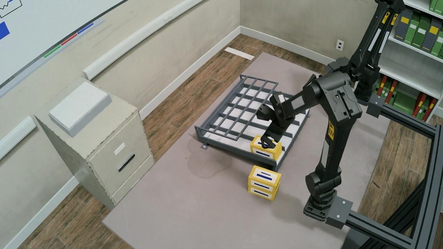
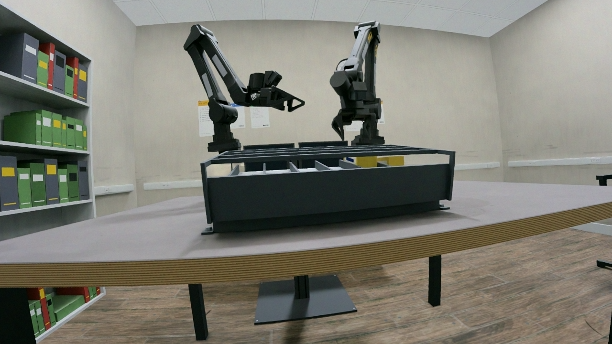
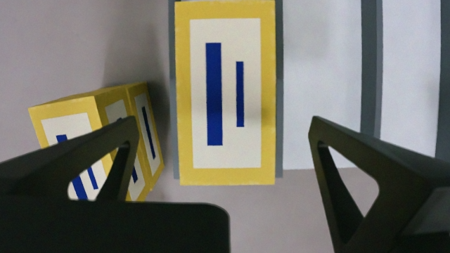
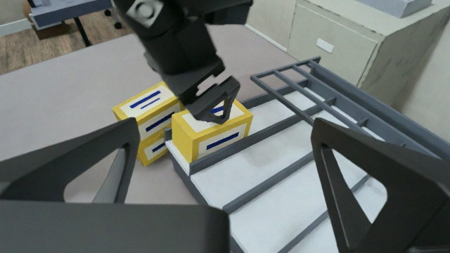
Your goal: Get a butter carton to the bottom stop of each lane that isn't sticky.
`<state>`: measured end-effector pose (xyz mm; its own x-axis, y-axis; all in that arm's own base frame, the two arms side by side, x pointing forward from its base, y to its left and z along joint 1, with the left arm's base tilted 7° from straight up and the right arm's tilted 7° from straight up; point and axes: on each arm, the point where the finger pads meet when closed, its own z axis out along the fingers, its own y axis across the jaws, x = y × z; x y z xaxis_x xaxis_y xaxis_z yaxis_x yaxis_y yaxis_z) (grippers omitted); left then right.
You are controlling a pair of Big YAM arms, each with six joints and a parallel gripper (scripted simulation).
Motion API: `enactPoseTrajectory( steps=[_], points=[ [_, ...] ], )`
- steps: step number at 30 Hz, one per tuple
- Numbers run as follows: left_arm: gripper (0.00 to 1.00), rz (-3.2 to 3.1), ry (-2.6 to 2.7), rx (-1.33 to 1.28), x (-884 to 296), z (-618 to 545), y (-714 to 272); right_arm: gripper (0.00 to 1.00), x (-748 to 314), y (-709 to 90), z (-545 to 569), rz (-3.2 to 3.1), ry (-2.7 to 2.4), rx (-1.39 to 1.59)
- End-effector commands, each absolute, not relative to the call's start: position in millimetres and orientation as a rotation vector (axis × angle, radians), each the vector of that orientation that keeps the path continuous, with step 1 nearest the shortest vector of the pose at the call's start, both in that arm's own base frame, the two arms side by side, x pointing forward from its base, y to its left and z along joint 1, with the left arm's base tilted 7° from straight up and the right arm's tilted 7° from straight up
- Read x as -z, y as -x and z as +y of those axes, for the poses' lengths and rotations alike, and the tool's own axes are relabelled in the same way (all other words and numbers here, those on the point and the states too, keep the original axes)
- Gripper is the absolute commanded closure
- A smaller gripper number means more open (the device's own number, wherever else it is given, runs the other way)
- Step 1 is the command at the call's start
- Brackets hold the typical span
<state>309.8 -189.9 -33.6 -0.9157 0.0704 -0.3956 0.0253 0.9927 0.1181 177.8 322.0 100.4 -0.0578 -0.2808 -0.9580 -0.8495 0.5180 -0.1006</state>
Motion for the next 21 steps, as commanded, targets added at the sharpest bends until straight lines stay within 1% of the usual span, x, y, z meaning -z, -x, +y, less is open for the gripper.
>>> enactPoseTrajectory(
  steps=[1,8,21],
  points=[
    [0.00,2.606,-0.086,-0.108,35,-200,-317,0.00,-111,-178,330,1.587,0.973,-0.638],
    [0.00,2.469,-0.091,-0.126,41,-194,-315,0.00,-111,-178,330,1.587,0.973,-0.638],
    [0.00,2.429,-0.046,-0.100,30,-198,-326,0.00,-111,-178,330,1.587,0.973,-0.638]
  ],
)
